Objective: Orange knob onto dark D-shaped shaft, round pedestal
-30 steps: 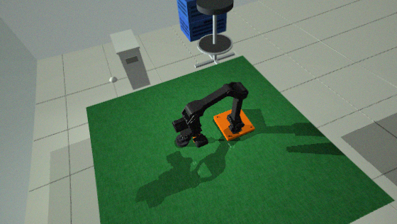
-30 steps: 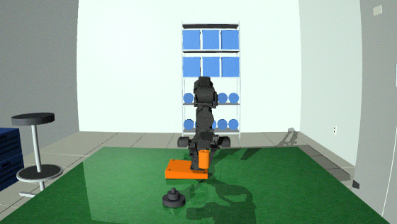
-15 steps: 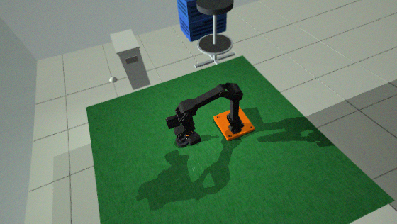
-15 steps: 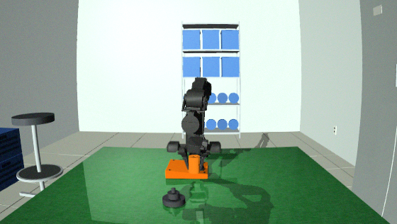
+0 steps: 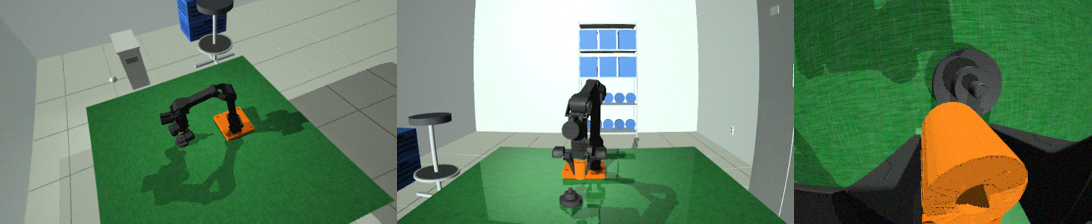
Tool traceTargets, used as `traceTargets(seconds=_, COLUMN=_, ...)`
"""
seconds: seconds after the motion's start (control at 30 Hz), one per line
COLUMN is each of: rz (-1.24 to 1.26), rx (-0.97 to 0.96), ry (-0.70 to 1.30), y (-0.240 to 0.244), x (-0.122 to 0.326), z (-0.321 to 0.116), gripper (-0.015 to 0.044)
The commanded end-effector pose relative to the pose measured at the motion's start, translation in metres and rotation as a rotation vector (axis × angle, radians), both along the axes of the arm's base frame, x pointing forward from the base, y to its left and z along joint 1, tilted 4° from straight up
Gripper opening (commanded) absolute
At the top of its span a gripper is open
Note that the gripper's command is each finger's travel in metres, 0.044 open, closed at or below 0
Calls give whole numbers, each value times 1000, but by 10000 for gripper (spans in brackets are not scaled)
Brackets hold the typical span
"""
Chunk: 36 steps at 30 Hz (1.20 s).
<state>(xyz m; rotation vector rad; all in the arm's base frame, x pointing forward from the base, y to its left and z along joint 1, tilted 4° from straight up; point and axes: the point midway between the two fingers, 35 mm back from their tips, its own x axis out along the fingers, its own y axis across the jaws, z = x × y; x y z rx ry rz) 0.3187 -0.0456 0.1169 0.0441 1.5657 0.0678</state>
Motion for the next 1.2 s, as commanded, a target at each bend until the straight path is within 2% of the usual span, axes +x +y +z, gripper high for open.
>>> traceTargets(seconds=0.0, rz=2, rx=-3, ry=-10, y=-14, x=8, z=-4, gripper=0)
traceTargets(seconds=0.27, rz=1, rx=-2, ry=-9, y=-35, x=15, z=-13, gripper=0)
traceTargets(seconds=0.73, rz=1, rx=-2, ry=-9, y=-34, x=15, z=-39, gripper=0)
traceTargets(seconds=1.17, rz=-1, rx=-2, ry=-9, y=-34, x=15, z=-38, gripper=0)
